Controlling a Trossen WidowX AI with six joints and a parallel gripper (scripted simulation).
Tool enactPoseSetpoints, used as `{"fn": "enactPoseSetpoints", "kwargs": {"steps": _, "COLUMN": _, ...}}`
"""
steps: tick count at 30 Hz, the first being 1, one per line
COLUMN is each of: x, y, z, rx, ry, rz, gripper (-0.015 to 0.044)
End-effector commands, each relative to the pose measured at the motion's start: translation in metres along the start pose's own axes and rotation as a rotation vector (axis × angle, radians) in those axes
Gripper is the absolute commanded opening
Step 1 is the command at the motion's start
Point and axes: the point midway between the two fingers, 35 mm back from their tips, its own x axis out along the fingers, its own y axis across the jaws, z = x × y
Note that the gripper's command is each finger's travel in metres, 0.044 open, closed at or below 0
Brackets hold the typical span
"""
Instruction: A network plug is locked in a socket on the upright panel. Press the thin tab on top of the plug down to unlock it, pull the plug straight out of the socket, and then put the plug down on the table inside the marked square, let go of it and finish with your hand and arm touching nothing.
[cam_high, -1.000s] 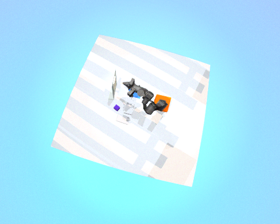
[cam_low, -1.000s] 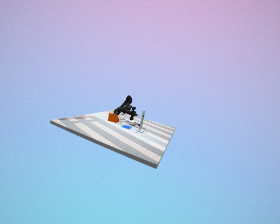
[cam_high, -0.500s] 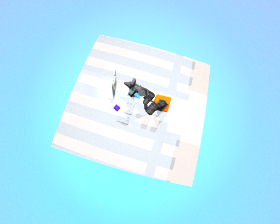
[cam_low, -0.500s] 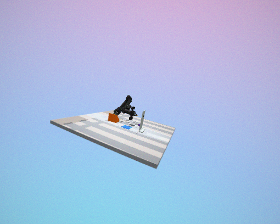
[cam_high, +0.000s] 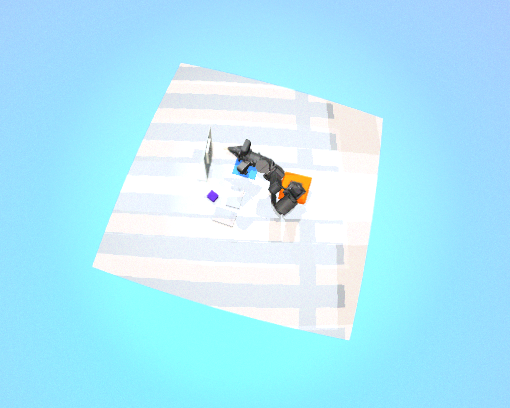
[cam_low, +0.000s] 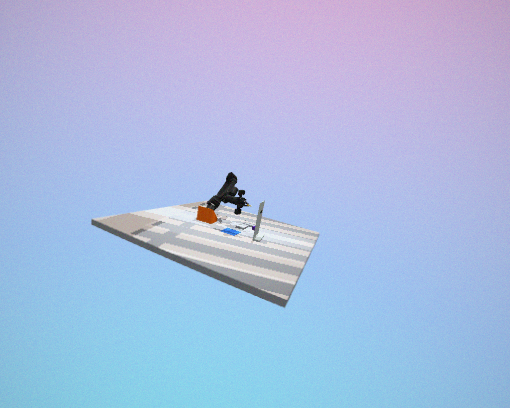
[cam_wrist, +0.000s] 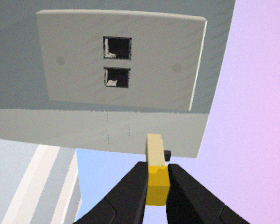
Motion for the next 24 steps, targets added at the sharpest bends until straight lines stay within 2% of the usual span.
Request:
{"fn": "enactPoseSetpoints", "kwargs": {"steps": 1, "x": -0.004, "y": -0.010, "z": 0.000, "rx": -0.006, "ry": -0.007, "rz": -0.007, "gripper": 0.0000}}
{"fn": "enactPoseSetpoints", "kwargs": {"steps": 12, "x": -0.013, "y": -0.025, "z": -0.002, "rx": -0.011, "ry": -0.010, "rz": -0.009, "gripper": 0.0000}}
{"fn": "enactPoseSetpoints", "kwargs": {"steps": 24, "x": -0.007, "y": 0.008, "z": -0.028, "rx": -0.028, "ry": 0.077, "rz": 0.180, "gripper": 0.0000}}
